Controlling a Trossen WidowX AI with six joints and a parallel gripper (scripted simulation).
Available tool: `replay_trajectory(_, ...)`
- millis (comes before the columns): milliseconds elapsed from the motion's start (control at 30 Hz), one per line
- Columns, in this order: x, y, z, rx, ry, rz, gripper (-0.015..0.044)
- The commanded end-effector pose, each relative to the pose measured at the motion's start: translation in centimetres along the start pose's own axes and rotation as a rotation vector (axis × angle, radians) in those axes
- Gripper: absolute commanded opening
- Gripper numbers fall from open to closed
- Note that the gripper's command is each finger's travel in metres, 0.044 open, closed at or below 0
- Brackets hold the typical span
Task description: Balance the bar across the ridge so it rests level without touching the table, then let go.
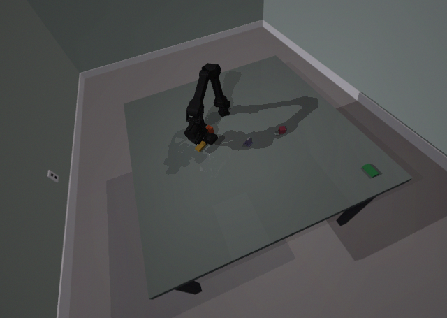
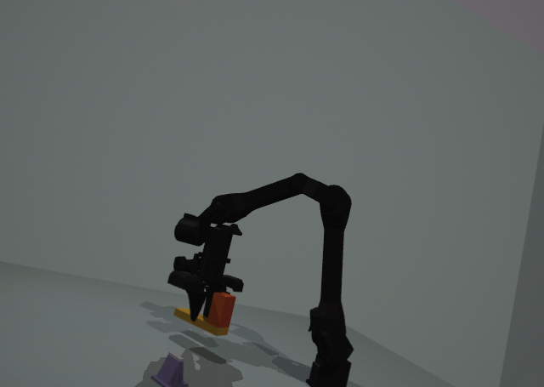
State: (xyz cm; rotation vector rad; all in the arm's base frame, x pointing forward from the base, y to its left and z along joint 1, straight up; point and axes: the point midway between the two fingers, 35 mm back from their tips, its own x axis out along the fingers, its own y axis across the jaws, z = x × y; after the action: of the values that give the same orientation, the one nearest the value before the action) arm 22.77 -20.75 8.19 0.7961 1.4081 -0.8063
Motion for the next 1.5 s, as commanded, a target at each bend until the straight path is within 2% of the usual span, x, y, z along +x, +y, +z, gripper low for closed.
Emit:
replay_trajectory(0, -1.8, 0.1, 0.2, -0.002, -0.019, 0.008, 0.0)
replay_trajectory(500, -5.6, 0.0, -0.2, -0.004, -0.016, 0.009, 0.0)
replay_trajectory(700, -5.8, 0.2, -0.3, -0.02, -0.015, 0.009, 0.0)
replay_trajectory(1467, -6.0, 8.3, -2.9, -0.554, -0.017, 0.012, 0.0)
